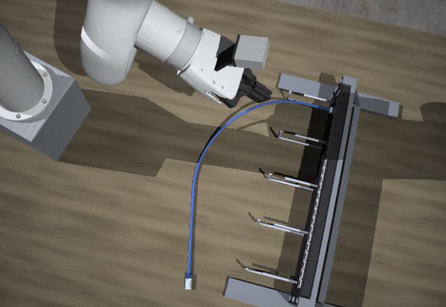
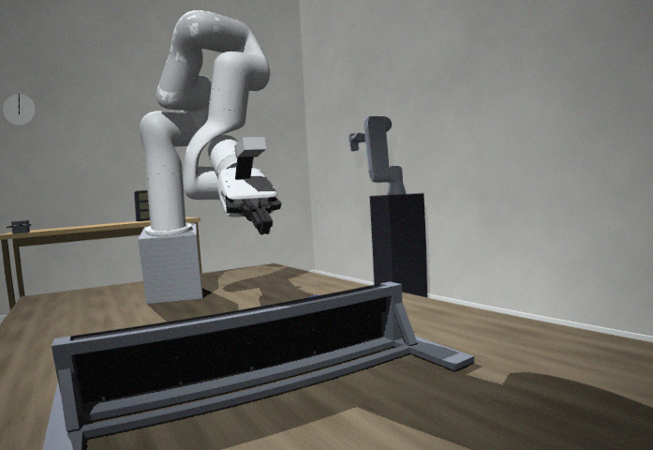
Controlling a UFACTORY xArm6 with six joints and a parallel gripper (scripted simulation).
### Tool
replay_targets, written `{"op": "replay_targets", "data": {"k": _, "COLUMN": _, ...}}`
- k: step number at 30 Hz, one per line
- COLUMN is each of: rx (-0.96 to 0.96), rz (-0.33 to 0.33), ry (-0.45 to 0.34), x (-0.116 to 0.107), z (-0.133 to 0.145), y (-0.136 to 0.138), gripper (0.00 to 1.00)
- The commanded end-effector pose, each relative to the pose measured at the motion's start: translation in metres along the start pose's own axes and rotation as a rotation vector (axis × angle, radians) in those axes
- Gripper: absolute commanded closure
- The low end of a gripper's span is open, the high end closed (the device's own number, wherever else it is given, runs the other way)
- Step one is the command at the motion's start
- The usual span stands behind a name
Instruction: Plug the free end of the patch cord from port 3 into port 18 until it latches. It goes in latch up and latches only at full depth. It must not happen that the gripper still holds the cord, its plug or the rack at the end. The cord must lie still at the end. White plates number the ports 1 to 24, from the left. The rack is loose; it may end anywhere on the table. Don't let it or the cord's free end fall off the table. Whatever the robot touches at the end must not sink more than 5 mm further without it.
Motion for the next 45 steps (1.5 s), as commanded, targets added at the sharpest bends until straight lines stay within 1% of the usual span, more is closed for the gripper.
{"op": "replay_targets", "data": {"k": 1, "rx": -0.001, "rz": -0.006, "ry": 0.006, "x": 0.001, "z": 0.005, "y": 0.022, "gripper": 1.0}}
{"op": "replay_targets", "data": {"k": 5, "rx": -0.001, "rz": -0.006, "ry": 0.006, "x": 0.001, "z": 0.009, "y": 0.037, "gripper": 1.0}}
{"op": "replay_targets", "data": {"k": 9, "rx": -0.001, "rz": -0.006, "ry": 0.006, "x": 0.001, "z": 0.011, "y": 0.046, "gripper": 1.0}}
{"op": "replay_targets", "data": {"k": 19, "rx": -0.001, "rz": -0.006, "ry": 0.006, "x": 0.001, "z": 0.012, "y": 0.049, "gripper": 1.0}}
{"op": "replay_targets", "data": {"k": 22, "rx": -0.001, "rz": -0.006, "ry": 0.006, "x": 0.006, "z": 0.012, "y": 0.049, "gripper": 1.0}}
{"op": "replay_targets", "data": {"k": 25, "rx": -0.001, "rz": -0.006, "ry": 0.006, "x": 0.019, "z": 0.012, "y": 0.048, "gripper": 1.0}}
{"op": "replay_targets", "data": {"k": 29, "rx": -0.001, "rz": -0.006, "ry": 0.006, "x": 0.047, "z": 0.012, "y": 0.048, "gripper": 1.0}}
{"op": "replay_targets", "data": {"k": 31, "rx": -0.001, "rz": -0.006, "ry": 0.006, "x": 0.047, "z": 0.012, "y": 0.048, "gripper": 1.0}}
{"op": "replay_targets", "data": {"k": 36, "rx": -0.001, "rz": -0.006, "ry": 0.006, "x": 0.089, "z": 0.011, "y": 0.048, "gripper": 1.0}}
{"op": "replay_targets", "data": {"k": 42, "rx": -0.001, "rz": -0.006, "ry": 0.006, "x": 0.126, "z": 0.011, "y": 0.048, "gripper": 1.0}}
{"op": "replay_targets", "data": {"k": 45, "rx": -0.001, "rz": -0.006, "ry": 0.006, "x": 0.137, "z": 0.011, "y": 0.048, "gripper": 1.0}}
Point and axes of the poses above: the point where the finger pads meet when closed, its own x axis out along the fingers, its own y axis across the jaws, z = x × y, the point moved 10 cm from there along -x, back along the fingers, and after that the axes turned 15 degrees about -x, right-handed, at the moved point
